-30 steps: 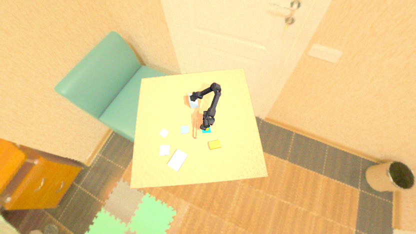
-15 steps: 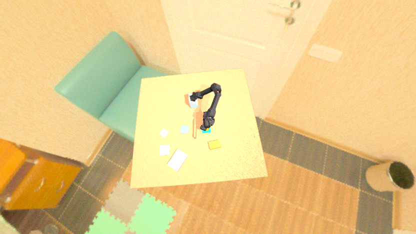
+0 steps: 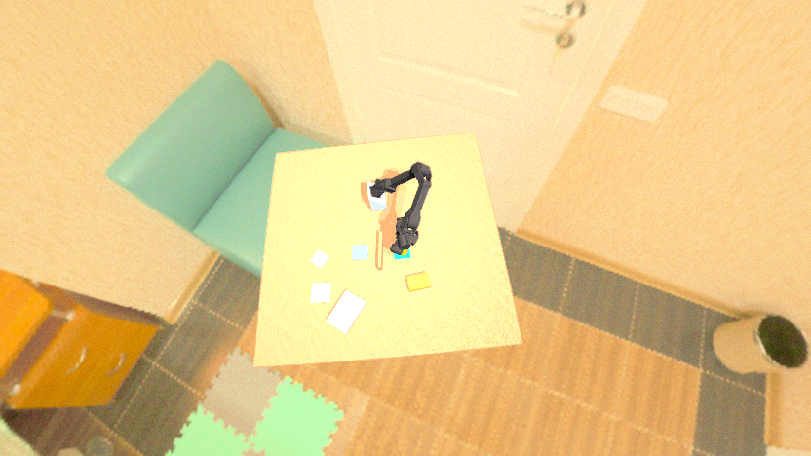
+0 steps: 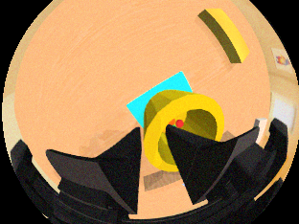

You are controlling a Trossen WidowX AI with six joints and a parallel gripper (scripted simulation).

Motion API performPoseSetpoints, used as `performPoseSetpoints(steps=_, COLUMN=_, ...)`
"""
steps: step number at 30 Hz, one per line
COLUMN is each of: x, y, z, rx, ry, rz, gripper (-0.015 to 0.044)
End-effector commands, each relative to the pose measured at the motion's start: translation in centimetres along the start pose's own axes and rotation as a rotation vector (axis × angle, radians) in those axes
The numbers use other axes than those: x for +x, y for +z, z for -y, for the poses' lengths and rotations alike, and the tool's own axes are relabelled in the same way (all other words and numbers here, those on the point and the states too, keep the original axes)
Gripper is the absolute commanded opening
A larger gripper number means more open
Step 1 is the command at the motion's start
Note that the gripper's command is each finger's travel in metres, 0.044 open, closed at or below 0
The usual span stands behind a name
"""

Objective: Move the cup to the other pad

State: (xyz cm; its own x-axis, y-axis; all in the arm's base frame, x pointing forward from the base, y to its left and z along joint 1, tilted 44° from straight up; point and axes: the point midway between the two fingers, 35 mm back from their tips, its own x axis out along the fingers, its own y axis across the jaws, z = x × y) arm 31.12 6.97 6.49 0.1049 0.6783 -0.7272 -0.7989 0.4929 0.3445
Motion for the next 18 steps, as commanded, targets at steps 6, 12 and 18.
performPoseSetpoints(steps=6, x=-0.3, y=0.0, z=0.0, rx=-0.002, ry=0.0, rz=-0.001, gripper=0.0147)
performPoseSetpoints(steps=12, x=-1.1, y=0.0, z=0.1, rx=-0.001, ry=0.0, rz=-0.001, gripper=0.0147)
performPoseSetpoints(steps=18, x=-2.0, y=0.0, z=0.1, rx=0.0, ry=0.0, rz=-0.001, gripper=0.0147)
